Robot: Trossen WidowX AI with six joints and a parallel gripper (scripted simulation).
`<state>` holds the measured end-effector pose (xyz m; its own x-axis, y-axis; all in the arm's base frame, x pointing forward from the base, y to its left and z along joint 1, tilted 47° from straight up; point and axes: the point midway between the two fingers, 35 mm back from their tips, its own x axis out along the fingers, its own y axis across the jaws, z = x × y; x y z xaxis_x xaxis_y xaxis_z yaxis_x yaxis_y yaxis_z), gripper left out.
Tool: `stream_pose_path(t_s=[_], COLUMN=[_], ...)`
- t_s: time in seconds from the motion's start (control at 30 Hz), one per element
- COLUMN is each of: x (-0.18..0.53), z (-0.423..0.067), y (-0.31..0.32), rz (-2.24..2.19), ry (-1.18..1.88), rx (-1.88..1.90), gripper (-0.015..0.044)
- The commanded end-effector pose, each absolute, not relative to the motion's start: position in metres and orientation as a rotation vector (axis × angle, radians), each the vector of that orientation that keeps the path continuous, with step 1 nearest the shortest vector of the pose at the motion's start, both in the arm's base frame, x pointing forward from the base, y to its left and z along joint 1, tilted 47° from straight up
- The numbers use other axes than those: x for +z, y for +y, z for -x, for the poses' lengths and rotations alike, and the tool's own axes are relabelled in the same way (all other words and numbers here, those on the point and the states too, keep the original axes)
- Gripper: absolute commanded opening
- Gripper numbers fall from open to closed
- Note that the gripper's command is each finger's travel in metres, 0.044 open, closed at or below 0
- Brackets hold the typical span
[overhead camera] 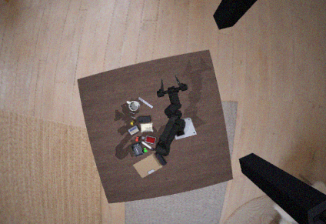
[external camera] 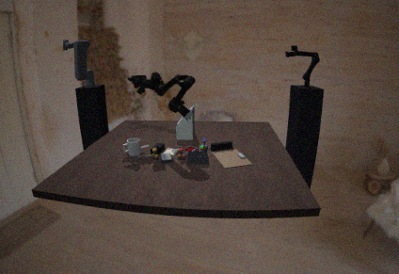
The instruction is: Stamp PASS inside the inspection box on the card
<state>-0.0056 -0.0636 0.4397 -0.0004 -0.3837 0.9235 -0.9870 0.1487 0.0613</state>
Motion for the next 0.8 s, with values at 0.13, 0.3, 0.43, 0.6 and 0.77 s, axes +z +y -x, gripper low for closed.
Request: stream_pose_path(t_s=[0.13, 0.3, 0.43, 0.6, 0.77], x=[0.443, 0.447, 0.449, 0.444, 0.428], z=[0.012, 0.024, 0.034, 0.034, 0.016], y=[-0.071, -0.092, -0.125, -0.174, -0.228], rz=[-1.453, -1.629, -1.851, -2.135, -2.41], ry=[-1.545, -1.561, -1.575, -1.585, -1.604], rx=[0.935, 1.125, 1.365, 1.674, 1.987], gripper=[0.0269, 0.0218, 0.0218, 0.0218, 0.0218])
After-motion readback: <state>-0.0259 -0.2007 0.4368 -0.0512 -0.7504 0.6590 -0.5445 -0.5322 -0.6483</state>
